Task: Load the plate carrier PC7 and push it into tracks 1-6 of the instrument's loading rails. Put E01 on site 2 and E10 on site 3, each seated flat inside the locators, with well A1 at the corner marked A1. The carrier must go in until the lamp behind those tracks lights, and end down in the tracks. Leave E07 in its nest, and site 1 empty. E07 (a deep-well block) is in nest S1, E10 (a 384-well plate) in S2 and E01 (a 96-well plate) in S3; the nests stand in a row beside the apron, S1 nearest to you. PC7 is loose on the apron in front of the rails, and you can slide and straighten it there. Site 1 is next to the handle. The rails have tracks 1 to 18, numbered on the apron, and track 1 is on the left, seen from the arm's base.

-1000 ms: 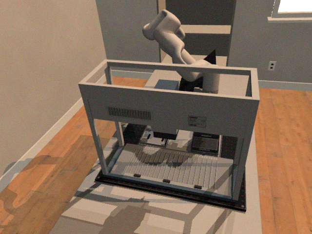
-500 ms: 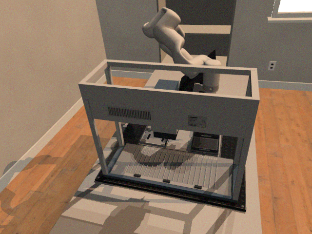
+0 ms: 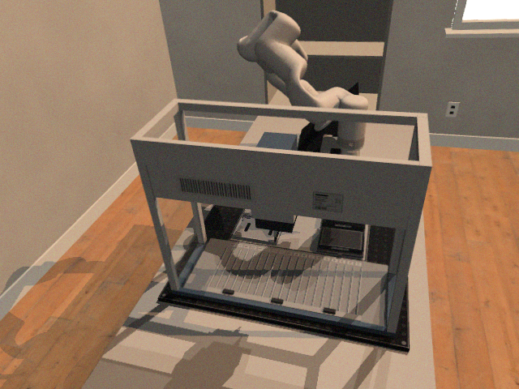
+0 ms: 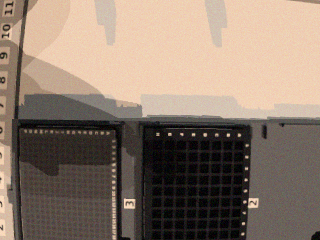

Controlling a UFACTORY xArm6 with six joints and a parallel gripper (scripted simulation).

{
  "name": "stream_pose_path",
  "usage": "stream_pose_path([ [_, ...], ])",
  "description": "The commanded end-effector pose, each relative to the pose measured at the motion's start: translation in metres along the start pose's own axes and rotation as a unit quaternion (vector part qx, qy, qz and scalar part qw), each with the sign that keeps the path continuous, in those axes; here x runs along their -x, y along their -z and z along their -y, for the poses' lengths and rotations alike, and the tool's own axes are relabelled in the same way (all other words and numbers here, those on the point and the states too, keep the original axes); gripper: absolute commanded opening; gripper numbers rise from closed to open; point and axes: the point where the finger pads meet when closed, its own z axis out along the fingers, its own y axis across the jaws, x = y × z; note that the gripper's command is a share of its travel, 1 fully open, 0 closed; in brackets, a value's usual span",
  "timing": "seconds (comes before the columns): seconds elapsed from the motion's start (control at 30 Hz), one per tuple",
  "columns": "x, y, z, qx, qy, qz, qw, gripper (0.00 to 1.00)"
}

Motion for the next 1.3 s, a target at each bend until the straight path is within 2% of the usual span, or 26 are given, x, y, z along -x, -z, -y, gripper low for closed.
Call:
stream_pose_path([
  [0.0,0.0003,0.0022,0.0014,-0.002,-0.001,0.001,1.000,1.00],
  [0.1,0.0003,0.0022,0.0014,-0.002,-0.001,0.001,1.000,1.00],
  [0.3,0.0003,0.0022,0.0013,-0.002,0.099,0.001,0.995,1.00],
  [0.53,0.0003,0.0022,0.0013,-0.002,0.214,0.001,0.977,1.00],
  [0.6,0.0003,0.0022,0.0013,-0.002,0.214,0.001,0.977,1.00],
  [0.83,0.0003,0.0022,0.0013,-0.002,0.327,0.000,0.945,1.00],
  [1.1,0.0003,0.0022,0.0013,-0.002,0.449,0.000,0.893,1.00],
  [1.17,0.0003,0.0022,0.0013,-0.002,0.449,0.000,0.893,1.00],
  [1.27,0.0003,0.0022,0.0013,-0.002,0.493,0.000,0.870,1.00],
])
